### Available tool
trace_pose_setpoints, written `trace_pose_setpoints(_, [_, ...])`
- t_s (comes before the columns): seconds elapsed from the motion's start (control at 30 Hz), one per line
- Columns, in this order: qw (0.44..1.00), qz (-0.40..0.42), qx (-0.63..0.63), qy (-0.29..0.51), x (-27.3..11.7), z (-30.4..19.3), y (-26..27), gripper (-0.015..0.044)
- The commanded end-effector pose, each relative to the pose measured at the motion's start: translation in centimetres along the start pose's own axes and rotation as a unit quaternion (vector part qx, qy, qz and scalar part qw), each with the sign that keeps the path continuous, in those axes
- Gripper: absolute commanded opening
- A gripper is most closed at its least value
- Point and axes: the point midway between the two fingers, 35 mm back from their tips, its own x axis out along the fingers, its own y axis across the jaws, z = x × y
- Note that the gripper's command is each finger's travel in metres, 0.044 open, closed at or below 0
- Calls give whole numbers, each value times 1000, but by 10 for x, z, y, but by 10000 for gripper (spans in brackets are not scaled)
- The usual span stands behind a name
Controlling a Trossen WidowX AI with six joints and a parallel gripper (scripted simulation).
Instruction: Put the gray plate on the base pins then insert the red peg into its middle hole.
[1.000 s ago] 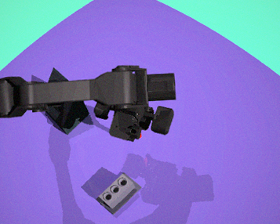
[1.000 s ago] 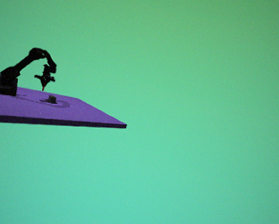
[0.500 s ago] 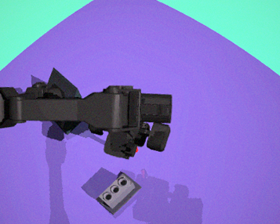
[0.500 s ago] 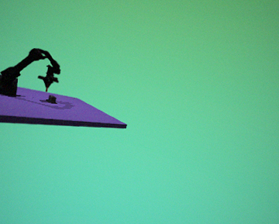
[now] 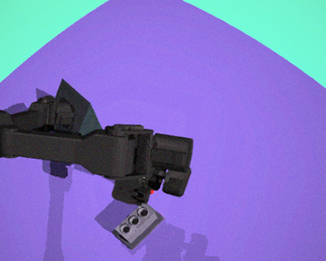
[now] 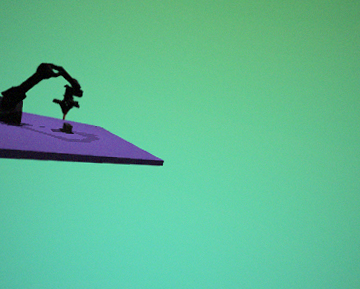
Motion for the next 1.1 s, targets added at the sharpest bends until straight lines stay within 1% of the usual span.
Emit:
trace_pose_setpoints(0.0, [1000,2,1,-3,-1,13,0,0])
trace_pose_setpoints(0.7, [1000,-5,5,-13,0,76,-13,0])
trace_pose_setpoints(1.07, [1000,-6,6,-13,0,77,-14,0])
